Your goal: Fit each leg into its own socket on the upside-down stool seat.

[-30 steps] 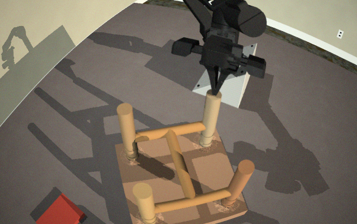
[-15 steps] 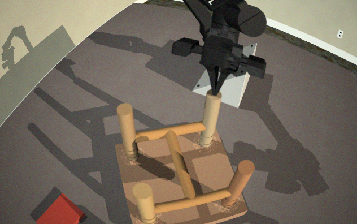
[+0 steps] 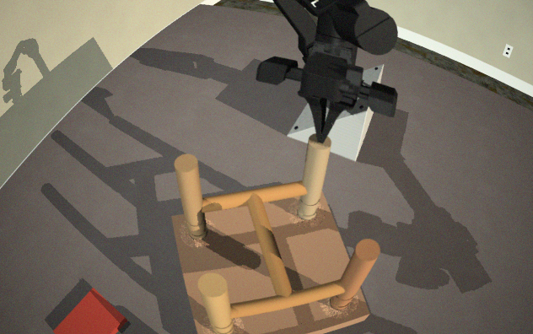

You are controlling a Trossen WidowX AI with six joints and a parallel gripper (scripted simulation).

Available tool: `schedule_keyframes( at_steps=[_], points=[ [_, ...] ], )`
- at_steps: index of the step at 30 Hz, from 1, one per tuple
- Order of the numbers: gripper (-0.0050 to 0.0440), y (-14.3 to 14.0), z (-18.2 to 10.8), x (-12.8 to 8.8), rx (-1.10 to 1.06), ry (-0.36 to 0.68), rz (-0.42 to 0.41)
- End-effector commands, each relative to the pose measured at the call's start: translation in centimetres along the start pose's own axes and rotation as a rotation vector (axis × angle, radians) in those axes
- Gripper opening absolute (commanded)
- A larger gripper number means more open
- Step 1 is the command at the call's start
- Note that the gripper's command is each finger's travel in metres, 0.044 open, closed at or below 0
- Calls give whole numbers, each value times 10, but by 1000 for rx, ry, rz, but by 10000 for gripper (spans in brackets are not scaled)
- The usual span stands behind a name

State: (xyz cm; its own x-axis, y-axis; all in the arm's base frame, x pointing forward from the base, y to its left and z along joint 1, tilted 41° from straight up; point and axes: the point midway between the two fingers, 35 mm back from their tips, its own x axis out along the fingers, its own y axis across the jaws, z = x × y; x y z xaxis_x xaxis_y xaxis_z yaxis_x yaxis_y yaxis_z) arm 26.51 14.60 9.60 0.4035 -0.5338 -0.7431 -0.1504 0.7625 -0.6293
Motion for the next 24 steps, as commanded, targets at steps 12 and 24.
schedule_keyframes(
  at_steps=[12,24],
  points=[
    [0,-5,-15,27,-15,84,-36],
    [0,-5,-15,29,-15,84,-36]
  ],
)
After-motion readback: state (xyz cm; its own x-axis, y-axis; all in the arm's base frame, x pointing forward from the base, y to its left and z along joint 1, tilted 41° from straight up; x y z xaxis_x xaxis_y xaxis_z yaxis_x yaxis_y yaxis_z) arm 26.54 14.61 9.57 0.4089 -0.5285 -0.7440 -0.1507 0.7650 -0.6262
